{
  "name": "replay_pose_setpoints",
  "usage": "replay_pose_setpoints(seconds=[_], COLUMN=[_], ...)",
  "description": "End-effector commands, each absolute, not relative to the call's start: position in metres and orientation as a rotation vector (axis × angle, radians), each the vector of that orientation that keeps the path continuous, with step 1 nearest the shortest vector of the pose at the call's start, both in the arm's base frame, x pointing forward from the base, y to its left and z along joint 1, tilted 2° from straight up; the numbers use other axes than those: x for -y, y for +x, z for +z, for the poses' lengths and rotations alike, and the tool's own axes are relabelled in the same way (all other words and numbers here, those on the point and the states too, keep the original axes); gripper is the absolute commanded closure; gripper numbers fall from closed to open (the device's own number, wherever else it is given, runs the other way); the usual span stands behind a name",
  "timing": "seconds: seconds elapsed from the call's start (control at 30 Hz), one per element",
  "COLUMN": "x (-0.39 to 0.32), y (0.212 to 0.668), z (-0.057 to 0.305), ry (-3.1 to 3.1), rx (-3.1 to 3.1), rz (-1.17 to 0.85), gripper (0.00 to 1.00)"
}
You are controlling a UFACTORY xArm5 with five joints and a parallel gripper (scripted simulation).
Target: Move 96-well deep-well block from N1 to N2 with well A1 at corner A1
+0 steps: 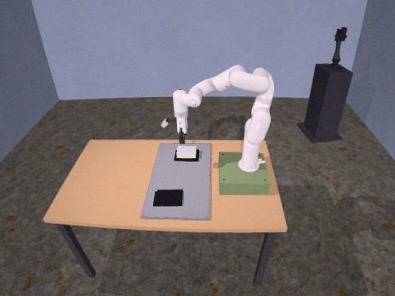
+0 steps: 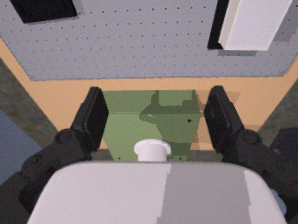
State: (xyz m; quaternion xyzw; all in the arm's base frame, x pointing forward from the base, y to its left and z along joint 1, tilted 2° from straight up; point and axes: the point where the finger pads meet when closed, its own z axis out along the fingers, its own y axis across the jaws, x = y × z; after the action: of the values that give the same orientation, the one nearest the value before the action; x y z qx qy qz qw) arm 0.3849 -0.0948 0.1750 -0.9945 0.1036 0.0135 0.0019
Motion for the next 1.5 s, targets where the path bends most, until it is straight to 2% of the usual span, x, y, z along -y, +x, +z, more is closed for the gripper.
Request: replay_pose_setpoints(seconds=[0.0,1.47], x=[0.110,0.253], y=[0.384,0.356], z=[0.164,0.041], ry=[-3.121,-3.117], rx=[-0.324,-0.324], rz=[0.034,0.022], gripper=[0.00,0.00])
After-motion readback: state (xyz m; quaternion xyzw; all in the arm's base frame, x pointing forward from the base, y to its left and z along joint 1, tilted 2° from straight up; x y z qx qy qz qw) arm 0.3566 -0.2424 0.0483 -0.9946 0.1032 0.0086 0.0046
